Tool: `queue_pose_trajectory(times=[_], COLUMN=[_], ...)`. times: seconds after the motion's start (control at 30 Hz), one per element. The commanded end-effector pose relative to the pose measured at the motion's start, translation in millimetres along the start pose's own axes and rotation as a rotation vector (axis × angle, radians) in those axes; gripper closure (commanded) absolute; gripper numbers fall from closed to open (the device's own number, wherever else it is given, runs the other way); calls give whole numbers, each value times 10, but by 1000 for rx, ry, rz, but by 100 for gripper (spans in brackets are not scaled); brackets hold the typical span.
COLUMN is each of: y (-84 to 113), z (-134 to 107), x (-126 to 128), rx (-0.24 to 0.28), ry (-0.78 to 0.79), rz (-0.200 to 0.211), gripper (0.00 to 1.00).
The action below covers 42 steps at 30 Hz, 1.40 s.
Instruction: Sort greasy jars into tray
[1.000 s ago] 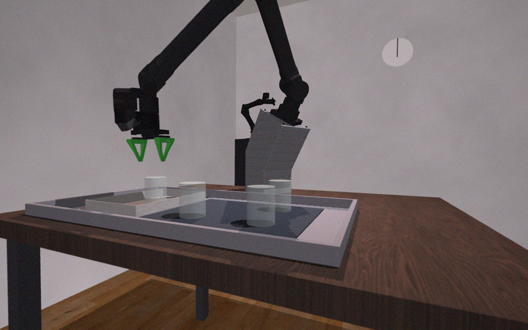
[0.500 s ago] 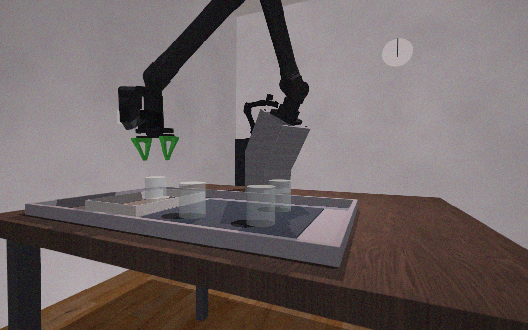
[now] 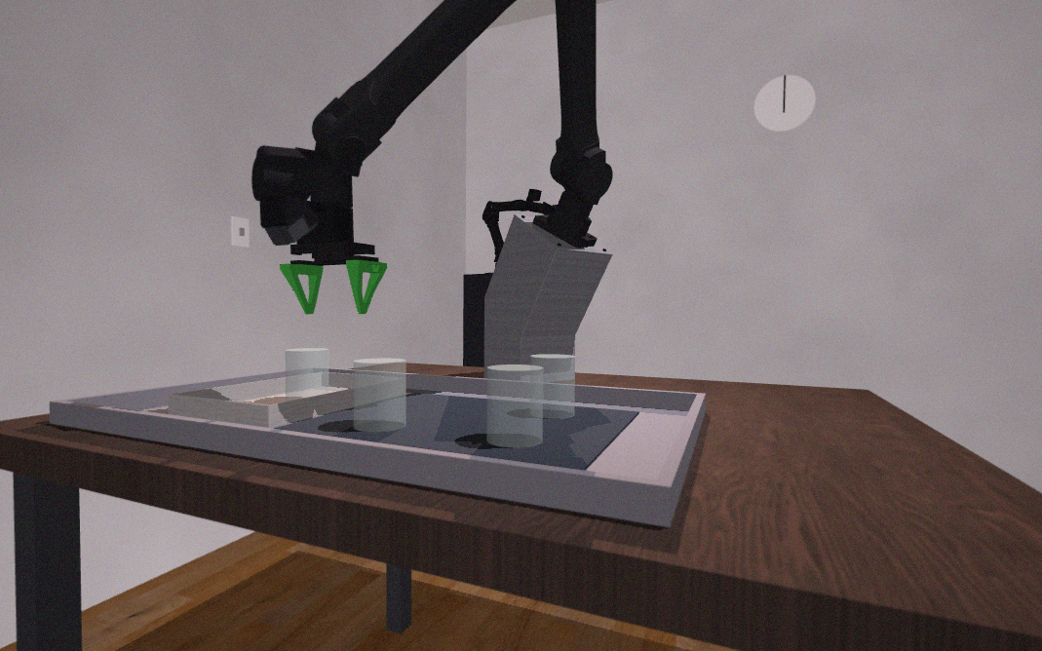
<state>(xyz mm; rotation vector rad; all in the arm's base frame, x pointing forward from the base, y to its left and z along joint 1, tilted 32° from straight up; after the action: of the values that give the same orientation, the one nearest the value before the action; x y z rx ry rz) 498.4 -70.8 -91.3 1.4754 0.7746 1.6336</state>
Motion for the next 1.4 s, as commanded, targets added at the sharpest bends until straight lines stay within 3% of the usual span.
queue_pose_trajectory(times=[0.0,0.13,0.2,0.4,0.5,0.7,0.8,1.37], y=[74,73,73,72,72,-300,-362,-403], z=[104,164,164,254,254,264,266,217], x=[303,627,627,1111,1111,1109,1108,1153], rx=[-26,-26,-26,-26,-26,-26,-26,-26], ry=[-26,-26,-26,-26,-26,-26,-26,-26], rz=[-7,-7,-7,-7,-7,-7,-7,-7], gripper=[0,0,0,0,0,0,0,0])
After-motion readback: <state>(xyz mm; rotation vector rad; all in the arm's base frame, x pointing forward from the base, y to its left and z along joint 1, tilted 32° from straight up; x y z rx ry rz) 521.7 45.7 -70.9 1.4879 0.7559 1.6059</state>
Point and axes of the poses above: the point where the finger pads meet when closed, its own y axis back along the fingers, its own x axis across the jaws, z = x × y, the point moved 3 cm from there along y, back along the fingers, and after that the axes turned 12 degrees about -y, right-handed, at the moved point
